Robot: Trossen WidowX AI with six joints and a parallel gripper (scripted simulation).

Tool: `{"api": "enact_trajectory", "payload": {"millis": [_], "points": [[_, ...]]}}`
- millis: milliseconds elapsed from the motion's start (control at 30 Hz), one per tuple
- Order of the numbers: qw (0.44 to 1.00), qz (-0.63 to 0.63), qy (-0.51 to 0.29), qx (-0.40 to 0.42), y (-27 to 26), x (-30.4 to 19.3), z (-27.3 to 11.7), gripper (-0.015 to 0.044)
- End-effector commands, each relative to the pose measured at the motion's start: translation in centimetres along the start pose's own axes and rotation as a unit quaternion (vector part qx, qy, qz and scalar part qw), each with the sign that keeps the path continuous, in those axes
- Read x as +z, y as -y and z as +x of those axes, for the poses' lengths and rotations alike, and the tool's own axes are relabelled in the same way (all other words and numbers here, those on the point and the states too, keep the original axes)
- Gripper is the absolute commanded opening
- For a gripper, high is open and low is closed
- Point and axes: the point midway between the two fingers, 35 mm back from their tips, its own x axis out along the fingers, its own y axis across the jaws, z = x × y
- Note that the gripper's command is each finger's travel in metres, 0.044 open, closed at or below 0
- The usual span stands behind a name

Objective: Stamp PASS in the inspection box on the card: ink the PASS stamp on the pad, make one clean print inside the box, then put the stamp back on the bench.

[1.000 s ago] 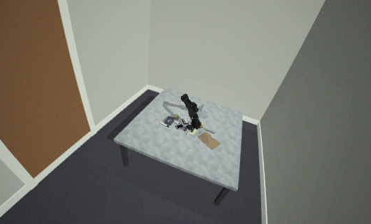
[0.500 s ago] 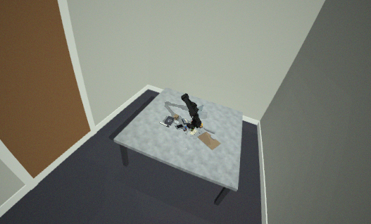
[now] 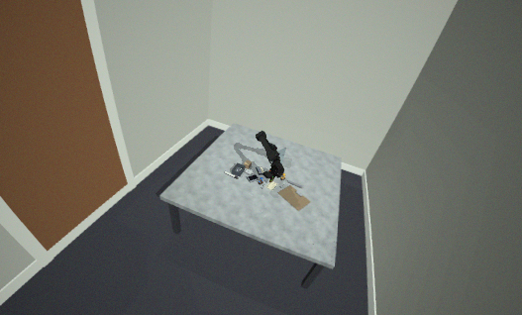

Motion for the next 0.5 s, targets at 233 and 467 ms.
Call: {"api": "enact_trajectory", "payload": {"millis": [233, 467], "points": [[1.000, 0.003, 0.001, 0.002, -0.1, -0.1, -1.8, 0.0000], [1.000, 0.002, 0.002, 0.003, 0.8, -2.3, -2.2, 0.0000]]}}
